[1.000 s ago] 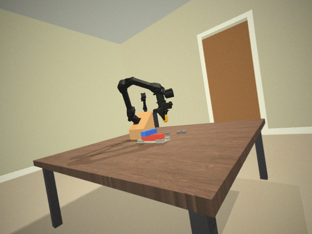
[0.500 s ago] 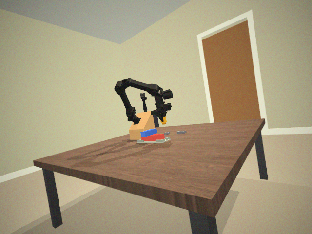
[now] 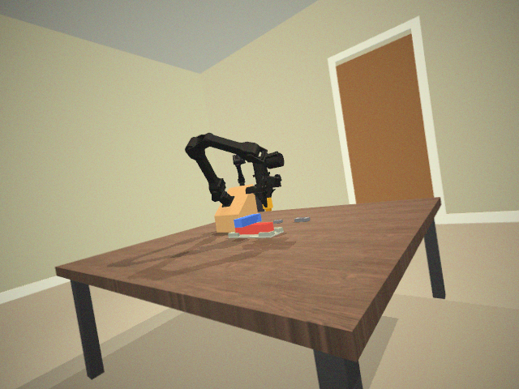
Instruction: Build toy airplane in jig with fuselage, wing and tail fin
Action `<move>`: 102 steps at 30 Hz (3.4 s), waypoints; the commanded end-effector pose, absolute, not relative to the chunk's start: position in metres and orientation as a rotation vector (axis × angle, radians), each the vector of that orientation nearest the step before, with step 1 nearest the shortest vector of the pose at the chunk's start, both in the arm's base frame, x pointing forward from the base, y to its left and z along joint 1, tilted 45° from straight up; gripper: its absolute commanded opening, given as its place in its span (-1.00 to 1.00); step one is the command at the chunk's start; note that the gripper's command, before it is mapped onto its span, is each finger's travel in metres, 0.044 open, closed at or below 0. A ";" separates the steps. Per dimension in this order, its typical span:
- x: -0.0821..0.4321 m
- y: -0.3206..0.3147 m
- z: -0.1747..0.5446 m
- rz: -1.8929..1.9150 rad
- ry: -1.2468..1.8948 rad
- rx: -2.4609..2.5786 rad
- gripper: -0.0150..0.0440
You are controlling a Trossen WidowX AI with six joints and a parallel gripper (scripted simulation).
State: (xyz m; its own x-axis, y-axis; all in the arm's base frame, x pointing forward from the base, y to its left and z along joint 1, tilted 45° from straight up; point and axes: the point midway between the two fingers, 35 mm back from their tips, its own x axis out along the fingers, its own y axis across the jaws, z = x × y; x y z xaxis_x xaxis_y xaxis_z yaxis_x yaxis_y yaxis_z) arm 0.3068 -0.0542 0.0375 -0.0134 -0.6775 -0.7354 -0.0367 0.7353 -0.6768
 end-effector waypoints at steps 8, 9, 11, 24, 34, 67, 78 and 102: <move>0.308 -0.082 0.055 -0.593 1.511 -0.619 -0.49; 0.308 -0.085 0.056 -0.597 1.511 -0.620 -0.49; 0.307 -0.089 0.059 -0.602 1.512 -0.622 -0.49; 0.307 -0.090 0.060 -0.604 1.512 -0.622 -0.27; 0.308 -0.091 0.060 -0.604 1.512 -0.622 -0.27; 0.307 -0.118 0.033 -0.607 1.511 -0.616 -0.29; 0.307 -0.118 0.033 -0.607 1.511 -0.616 -0.05; 0.313 -0.052 0.096 -0.602 1.512 -0.621 0.39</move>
State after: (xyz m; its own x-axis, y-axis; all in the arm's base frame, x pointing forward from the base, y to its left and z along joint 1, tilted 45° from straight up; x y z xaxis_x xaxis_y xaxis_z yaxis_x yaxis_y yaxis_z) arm 0.3144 -0.0528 0.0965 -0.0033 -0.7030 -0.7112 -0.0217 0.7111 -0.7028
